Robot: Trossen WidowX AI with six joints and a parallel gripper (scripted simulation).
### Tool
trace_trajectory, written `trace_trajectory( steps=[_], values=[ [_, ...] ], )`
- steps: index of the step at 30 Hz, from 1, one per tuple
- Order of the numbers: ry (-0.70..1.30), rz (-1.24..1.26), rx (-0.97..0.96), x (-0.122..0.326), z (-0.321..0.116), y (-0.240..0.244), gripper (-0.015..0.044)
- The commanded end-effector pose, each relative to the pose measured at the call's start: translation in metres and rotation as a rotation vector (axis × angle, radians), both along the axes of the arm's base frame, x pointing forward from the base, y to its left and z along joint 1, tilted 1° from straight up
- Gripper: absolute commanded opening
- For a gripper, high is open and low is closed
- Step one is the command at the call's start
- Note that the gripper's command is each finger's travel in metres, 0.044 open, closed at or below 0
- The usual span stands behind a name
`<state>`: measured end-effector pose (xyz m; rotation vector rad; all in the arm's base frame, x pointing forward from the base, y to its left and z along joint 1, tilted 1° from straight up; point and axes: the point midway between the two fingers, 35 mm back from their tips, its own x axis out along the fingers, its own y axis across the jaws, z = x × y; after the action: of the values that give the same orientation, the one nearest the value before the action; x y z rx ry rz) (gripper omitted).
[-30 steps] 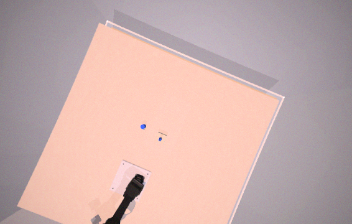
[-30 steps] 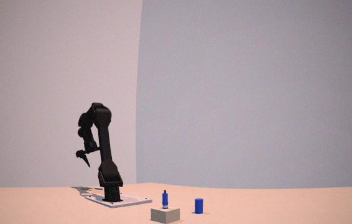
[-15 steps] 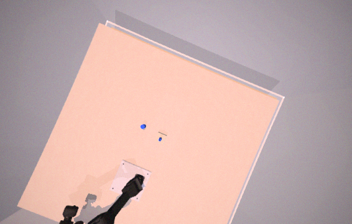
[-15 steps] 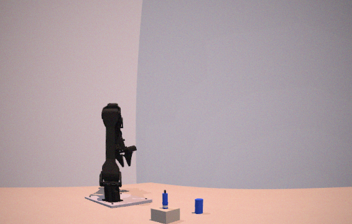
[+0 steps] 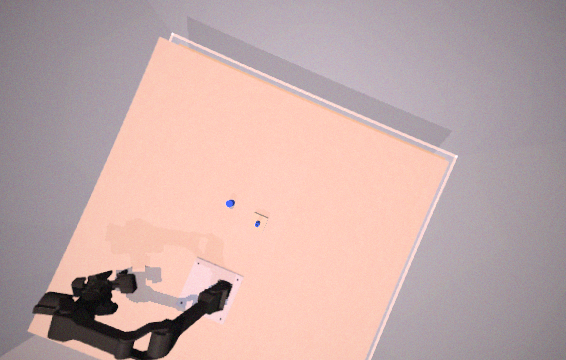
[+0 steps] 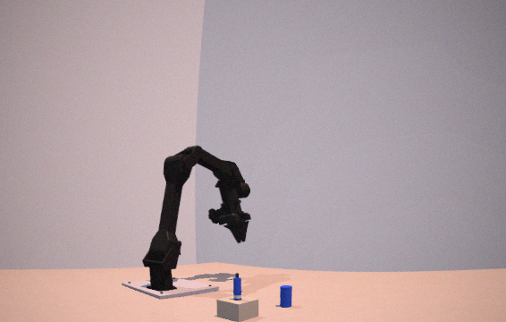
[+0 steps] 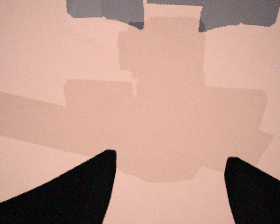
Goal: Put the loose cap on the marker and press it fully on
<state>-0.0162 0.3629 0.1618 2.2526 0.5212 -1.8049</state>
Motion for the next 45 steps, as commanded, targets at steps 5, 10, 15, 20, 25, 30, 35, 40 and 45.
trace_trajectory(
  steps=[5, 10, 15, 20, 25, 30, 35, 40, 45],
  values=[
    [0.066, -0.630, 0.025, 0.128, -0.008, -0.016, 0.0241],
    [0.095, -1.001, 0.050, 0.199, -0.012, -0.046, 0.0241],
    [0.150, -1.348, 0.080, 0.245, -0.015, -0.081, 0.0241],
    [0.188, -1.792, 0.122, 0.302, -0.016, -0.141, 0.0241],
    [0.225, -2.226, 0.181, 0.344, -0.015, -0.207, 0.0241],
    [0.242, -2.524, 0.207, 0.365, -0.017, -0.260, 0.0241],
    [0.242, -2.525, 0.207, 0.363, -0.017, -0.261, 0.0241],
    [0.242, -2.525, 0.207, 0.360, -0.046, -0.261, 0.0241],
    [0.242, -2.525, 0.207, 0.360, -0.053, -0.261, 0.0241]
  ],
)
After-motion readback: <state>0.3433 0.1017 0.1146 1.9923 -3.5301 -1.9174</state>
